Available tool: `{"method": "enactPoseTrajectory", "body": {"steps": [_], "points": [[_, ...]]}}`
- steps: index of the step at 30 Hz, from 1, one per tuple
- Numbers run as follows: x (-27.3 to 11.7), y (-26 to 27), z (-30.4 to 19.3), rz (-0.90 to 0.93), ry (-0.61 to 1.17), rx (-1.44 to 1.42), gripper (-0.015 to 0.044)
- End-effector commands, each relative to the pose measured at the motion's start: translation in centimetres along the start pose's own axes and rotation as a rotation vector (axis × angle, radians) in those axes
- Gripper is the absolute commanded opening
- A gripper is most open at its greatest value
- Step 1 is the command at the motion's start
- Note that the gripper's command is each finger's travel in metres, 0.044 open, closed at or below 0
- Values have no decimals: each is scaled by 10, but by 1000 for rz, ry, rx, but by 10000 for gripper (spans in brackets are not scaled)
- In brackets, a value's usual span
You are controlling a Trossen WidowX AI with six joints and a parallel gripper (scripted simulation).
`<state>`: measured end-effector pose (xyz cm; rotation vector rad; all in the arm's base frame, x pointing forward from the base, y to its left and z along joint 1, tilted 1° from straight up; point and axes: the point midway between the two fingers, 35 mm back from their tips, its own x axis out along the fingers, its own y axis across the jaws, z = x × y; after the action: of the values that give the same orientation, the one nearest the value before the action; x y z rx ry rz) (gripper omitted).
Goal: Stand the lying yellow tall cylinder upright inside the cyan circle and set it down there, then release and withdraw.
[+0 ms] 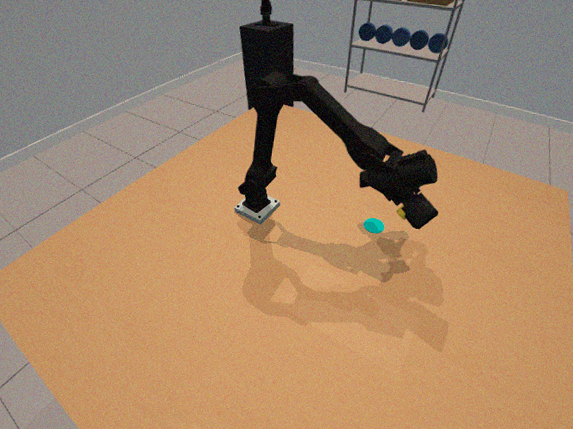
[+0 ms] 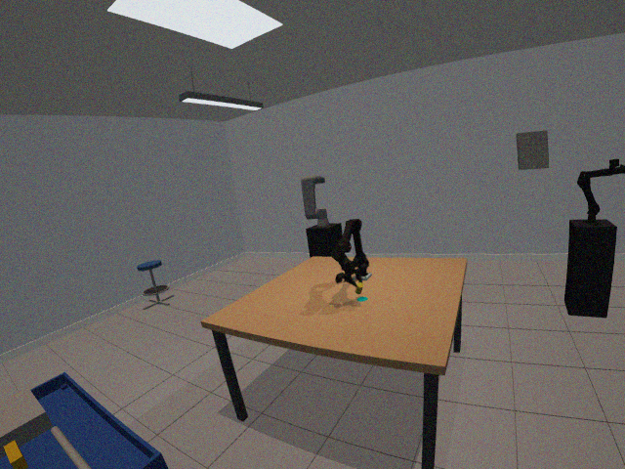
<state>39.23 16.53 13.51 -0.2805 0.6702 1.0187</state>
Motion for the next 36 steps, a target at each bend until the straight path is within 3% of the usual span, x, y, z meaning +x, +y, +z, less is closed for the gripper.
{"method": "enactPoseTrajectory", "body": {"steps": [1, 36], "points": [[-4, 0, 2, 1, -32, 0, 105], [-17, 0, -1, 37, -239, -13, 105]]}}
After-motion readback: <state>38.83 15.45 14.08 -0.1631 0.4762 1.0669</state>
